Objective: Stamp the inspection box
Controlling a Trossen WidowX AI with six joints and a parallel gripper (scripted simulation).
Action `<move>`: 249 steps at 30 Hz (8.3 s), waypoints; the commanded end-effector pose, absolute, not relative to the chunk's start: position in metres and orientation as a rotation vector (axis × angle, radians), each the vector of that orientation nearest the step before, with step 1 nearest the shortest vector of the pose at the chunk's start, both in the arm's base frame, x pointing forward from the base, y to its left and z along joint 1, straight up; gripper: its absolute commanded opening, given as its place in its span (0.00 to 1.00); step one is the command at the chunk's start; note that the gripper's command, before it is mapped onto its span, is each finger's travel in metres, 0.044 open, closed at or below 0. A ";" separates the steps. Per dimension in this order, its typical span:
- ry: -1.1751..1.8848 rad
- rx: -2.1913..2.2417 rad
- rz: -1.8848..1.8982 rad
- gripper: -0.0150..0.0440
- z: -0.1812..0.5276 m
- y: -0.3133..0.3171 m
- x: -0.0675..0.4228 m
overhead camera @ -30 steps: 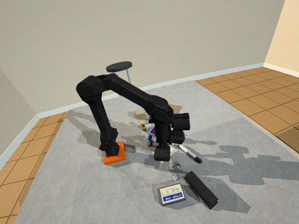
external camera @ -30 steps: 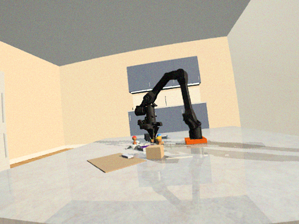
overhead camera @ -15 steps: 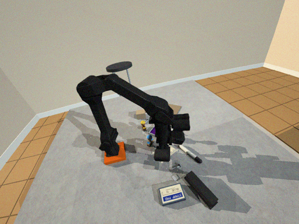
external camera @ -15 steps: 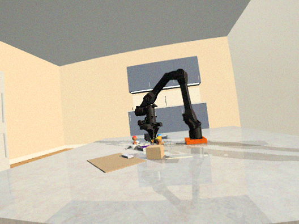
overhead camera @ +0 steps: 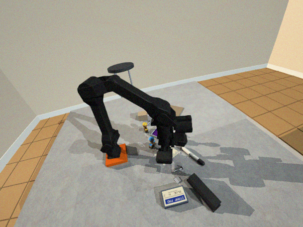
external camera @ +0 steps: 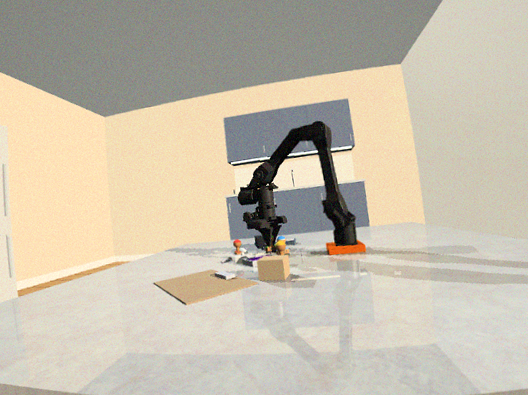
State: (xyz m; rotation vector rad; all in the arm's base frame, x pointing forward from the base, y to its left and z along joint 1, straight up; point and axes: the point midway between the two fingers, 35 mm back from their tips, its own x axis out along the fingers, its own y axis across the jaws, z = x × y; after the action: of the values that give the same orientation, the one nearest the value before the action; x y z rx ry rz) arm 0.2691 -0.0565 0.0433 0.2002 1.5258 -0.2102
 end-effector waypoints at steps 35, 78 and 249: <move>1.527 0.196 -0.208 0.25 0.040 -0.057 0.269; 1.527 0.196 -0.208 0.25 0.045 -0.057 0.269; 1.521 0.217 -0.193 0.69 0.170 0.144 0.357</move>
State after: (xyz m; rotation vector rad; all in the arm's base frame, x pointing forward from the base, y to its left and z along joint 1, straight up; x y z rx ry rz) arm 0.3572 0.1442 0.1722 0.2202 1.5103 -0.1827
